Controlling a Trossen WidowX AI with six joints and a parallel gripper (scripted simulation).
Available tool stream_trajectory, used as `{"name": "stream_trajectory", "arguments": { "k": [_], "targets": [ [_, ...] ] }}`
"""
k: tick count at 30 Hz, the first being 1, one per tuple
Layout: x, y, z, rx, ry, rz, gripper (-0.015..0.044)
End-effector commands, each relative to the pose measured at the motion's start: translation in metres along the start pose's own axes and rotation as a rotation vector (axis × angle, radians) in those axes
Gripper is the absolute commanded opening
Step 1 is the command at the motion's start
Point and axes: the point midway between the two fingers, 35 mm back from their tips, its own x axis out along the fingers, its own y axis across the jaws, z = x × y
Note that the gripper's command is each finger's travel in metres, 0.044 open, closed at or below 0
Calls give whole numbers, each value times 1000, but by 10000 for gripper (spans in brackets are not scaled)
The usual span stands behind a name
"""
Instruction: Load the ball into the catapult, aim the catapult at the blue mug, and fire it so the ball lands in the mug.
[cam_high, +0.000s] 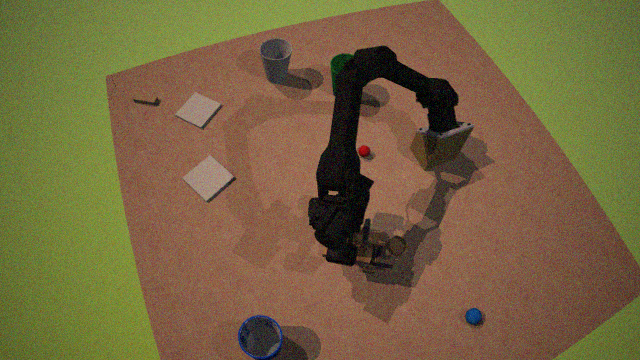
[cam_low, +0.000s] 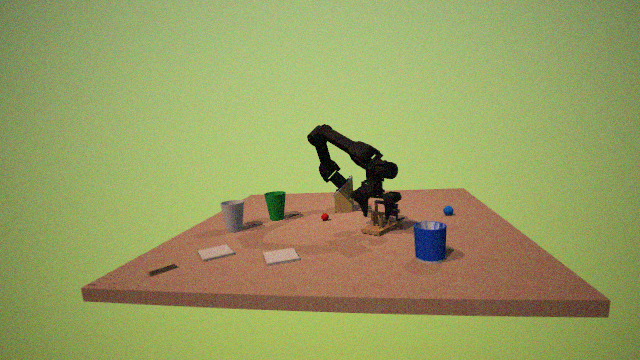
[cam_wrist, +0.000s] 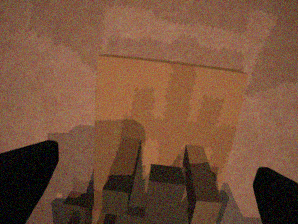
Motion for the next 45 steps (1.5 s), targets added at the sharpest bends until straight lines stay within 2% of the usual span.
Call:
{"name": "stream_trajectory", "arguments": {
  "k": [1, 13, 23, 30, 32, 35, 40, 45],
  "targets": [
    [9, -2, -2, -12, -2, -10, 440],
    [22, -3, -2, -12, -3, -11, 440],
    [19, -2, -1, -1, 0, -4, 177],
    [19, -2, -1, -1, 0, -4, 131],
    [8, -1, 0, -1, 1, -4, 78],
    [-28, -1, -1, -4, 2, -6, 0],
    [-31, -1, -1, -10, 2, -6, 0],
    [-30, -1, -2, -153, 2, -6, 0]
  ]
}}
